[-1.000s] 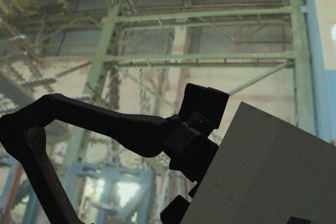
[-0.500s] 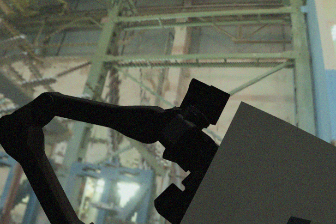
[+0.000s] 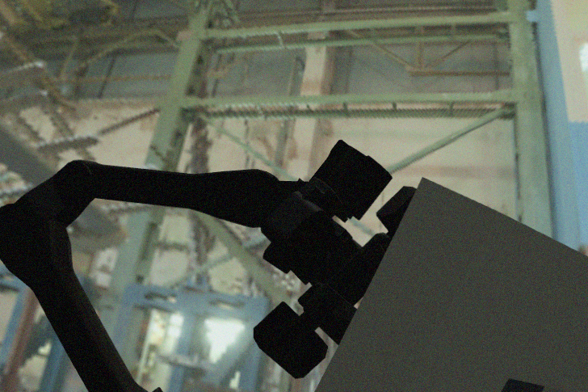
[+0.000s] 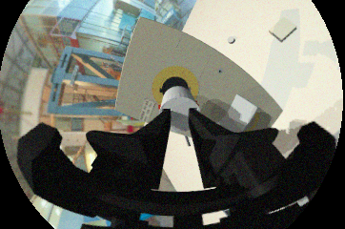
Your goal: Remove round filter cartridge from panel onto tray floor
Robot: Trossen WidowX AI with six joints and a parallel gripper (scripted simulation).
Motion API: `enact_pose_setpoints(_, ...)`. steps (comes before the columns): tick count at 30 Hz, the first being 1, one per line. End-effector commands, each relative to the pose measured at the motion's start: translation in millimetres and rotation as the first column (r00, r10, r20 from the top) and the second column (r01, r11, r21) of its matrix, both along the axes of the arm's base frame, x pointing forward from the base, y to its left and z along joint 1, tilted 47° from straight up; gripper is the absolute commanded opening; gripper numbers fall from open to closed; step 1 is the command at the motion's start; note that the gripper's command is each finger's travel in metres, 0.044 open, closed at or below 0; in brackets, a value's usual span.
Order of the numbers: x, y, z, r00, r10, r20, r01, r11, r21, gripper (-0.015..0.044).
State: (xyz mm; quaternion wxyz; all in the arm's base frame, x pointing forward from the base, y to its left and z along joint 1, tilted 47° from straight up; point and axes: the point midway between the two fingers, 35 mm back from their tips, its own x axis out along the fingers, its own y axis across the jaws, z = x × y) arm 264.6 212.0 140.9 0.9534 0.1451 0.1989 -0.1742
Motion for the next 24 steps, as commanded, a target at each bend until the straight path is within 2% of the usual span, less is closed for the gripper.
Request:
enact_pose_setpoints(1,-0.2,2.0,6.0,1.0,0.0,0.015,0.0,1.0,0.016,0.0)
enact_pose_setpoints(24,-25.5,-47.3,-36.1,1.0,0.0,0.014,0.0,1.0,0.016,0.0)
